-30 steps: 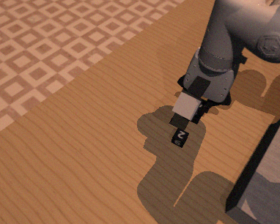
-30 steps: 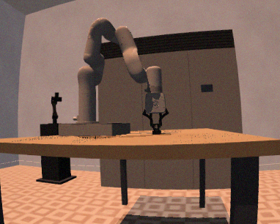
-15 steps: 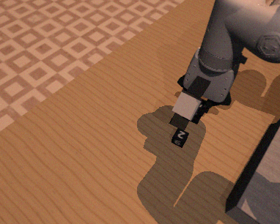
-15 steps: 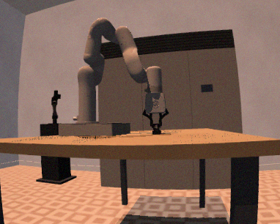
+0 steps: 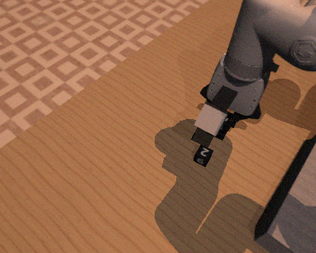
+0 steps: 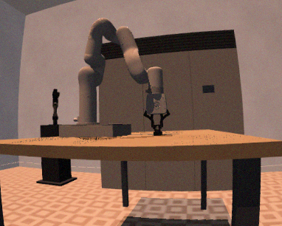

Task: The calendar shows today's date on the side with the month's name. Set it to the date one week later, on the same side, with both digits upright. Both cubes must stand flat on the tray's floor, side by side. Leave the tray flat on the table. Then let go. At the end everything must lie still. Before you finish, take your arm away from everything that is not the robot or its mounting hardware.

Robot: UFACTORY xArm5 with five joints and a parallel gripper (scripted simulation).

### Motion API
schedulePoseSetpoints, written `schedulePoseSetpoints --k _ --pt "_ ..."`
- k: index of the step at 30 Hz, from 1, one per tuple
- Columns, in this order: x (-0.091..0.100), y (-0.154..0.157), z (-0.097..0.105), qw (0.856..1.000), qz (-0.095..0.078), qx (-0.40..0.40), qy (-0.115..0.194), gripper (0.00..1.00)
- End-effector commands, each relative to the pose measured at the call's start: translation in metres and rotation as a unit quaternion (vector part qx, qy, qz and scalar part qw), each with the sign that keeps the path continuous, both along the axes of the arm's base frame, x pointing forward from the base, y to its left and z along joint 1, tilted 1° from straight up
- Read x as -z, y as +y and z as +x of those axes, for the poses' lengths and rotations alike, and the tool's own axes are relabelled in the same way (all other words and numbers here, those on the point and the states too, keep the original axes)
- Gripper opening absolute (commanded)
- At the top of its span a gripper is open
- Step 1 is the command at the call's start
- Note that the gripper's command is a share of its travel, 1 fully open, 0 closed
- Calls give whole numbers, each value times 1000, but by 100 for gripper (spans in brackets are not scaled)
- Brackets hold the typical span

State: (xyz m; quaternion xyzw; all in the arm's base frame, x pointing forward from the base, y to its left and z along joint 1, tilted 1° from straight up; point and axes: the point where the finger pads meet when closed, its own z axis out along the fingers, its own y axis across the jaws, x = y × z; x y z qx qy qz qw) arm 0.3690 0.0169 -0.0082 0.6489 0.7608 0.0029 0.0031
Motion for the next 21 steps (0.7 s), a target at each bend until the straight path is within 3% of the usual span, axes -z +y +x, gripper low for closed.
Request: schedulePoseSetpoints --k 1,21 --pt "-1 0 1 1000 0 0 -2 27" --pt "2 0 1 1000 0 0 -2 27"
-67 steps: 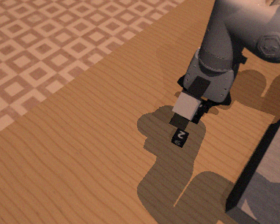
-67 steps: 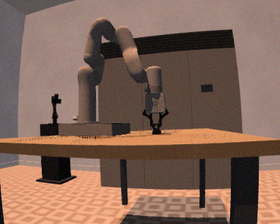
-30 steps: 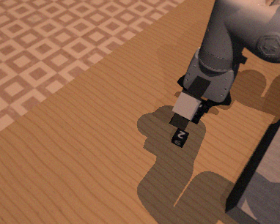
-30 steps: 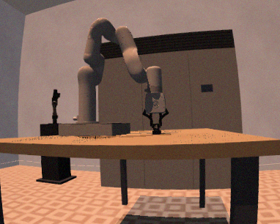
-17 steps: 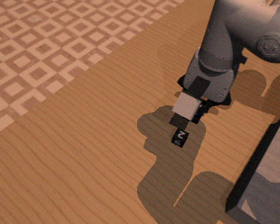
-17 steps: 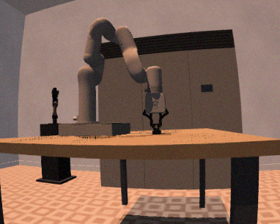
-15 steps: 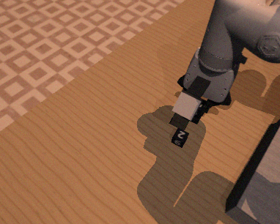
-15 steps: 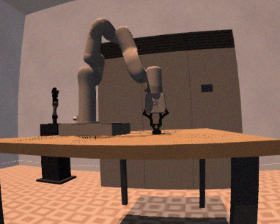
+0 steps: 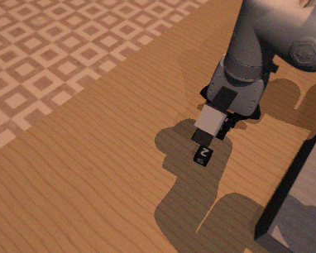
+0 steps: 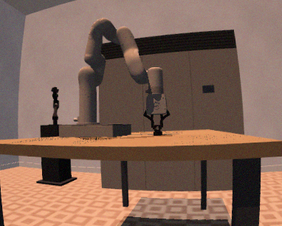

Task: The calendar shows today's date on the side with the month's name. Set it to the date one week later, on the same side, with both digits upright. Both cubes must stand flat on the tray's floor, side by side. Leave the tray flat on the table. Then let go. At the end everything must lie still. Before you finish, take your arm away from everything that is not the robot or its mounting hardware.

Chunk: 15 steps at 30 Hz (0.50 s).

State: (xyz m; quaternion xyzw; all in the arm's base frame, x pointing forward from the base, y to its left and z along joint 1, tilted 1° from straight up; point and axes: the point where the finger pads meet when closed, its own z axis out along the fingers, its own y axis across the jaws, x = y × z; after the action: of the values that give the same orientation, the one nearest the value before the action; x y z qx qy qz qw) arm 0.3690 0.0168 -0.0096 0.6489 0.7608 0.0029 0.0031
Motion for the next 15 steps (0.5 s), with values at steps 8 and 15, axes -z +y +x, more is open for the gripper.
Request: schedulePoseSetpoints --k 8,15 --pt "3 0 1 1000 0 0 -2 27" --pt "6 0 1 1000 0 0 -2 27"
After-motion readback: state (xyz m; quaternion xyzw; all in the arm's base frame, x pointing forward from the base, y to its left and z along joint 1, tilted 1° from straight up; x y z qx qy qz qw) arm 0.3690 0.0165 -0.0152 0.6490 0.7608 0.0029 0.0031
